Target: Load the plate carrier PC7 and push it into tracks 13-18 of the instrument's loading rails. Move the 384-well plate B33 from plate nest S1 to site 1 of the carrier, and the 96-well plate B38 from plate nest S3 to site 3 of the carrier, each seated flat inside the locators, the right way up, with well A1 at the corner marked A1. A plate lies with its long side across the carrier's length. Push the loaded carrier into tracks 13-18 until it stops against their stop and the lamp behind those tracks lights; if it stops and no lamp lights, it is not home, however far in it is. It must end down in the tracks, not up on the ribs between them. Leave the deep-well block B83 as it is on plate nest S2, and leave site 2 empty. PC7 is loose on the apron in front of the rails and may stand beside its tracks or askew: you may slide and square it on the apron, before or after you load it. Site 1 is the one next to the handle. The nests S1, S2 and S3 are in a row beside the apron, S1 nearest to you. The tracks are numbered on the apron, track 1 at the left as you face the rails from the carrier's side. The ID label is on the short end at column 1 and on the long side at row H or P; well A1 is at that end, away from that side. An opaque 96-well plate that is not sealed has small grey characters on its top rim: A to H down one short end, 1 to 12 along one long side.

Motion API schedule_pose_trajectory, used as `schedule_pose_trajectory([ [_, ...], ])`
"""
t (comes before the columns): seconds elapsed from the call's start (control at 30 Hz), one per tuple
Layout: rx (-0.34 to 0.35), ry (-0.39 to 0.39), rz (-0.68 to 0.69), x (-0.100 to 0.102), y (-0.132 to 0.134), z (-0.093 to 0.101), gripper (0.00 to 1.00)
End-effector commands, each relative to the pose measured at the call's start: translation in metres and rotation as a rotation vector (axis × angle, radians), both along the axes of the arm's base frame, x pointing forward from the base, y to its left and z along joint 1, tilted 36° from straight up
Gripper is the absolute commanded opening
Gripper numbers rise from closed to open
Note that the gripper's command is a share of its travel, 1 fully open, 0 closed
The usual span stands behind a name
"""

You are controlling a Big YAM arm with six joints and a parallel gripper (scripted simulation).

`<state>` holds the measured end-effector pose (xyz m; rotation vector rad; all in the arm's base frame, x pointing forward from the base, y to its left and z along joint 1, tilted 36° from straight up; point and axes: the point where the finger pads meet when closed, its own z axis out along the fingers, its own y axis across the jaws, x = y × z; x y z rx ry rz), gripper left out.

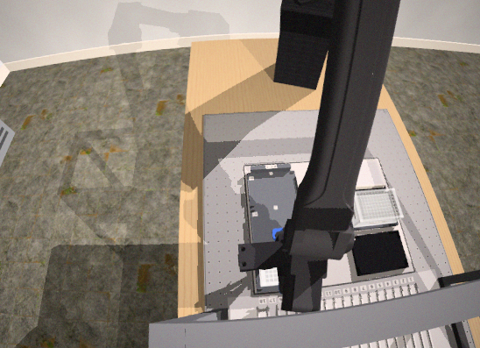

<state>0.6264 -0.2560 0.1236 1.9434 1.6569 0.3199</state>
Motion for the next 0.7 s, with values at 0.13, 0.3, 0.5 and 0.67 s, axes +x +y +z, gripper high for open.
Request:
schedule_pose_trajectory([
  [0.13, -0.020, -0.041, -0.009, 0.021, -0.021, 0.002, 0.00],
  [0.3, -0.020, -0.040, -0.007, 0.028, -0.026, -0.007, 0.00],
  [0.5, -0.020, -0.040, -0.008, 0.027, -0.027, -0.007, 0.00],
  [0.67, -0.020, -0.040, -0.008, 0.027, -0.027, -0.007, 0.00],
])
